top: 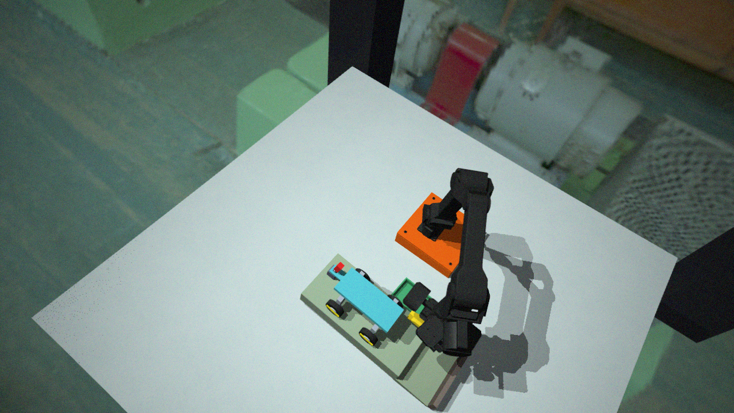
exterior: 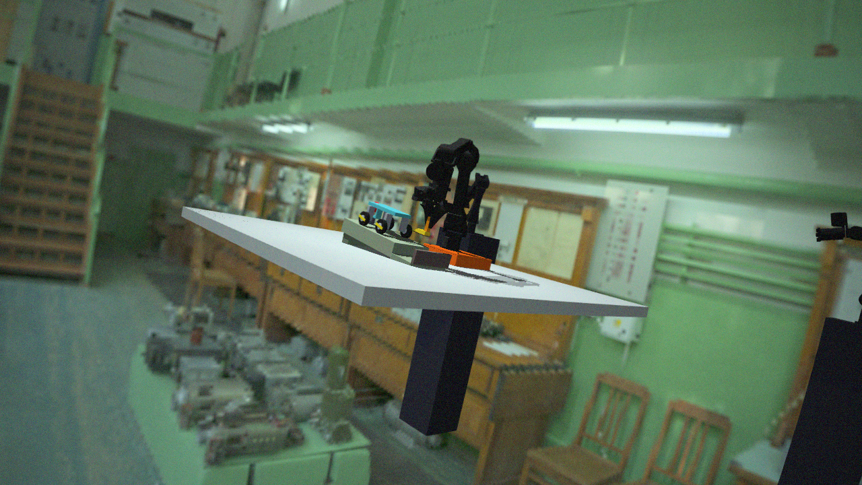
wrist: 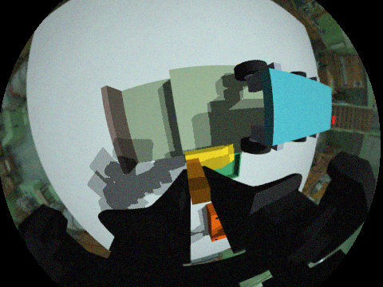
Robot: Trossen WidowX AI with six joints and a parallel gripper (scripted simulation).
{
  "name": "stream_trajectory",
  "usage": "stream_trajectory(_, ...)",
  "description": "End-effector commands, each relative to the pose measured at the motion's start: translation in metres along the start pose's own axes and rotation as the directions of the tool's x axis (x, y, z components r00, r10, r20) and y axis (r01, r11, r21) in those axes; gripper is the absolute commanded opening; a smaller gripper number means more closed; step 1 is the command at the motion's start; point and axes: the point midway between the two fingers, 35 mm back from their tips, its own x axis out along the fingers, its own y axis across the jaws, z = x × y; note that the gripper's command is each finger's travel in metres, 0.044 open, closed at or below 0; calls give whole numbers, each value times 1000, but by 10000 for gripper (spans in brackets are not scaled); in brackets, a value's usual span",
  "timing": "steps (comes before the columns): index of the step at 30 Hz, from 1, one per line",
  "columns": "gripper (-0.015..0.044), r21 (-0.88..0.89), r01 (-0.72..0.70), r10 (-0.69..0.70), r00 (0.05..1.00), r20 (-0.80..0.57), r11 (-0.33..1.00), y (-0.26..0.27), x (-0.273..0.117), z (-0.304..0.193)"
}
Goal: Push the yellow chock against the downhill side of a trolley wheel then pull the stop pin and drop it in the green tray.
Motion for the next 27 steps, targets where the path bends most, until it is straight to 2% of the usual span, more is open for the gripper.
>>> stream_trajectory(1, 0, -4, 7, -7, 1000, -4, 1000, -1, 12, -1)
stream_trajectory(12, 0, -4, 7, -7, 1000, -4, 1000, -3, 35, -1)
stream_trajectory(27, 0, -4, 8, -8, 1000, -4, 1000, -13, 33, 0)
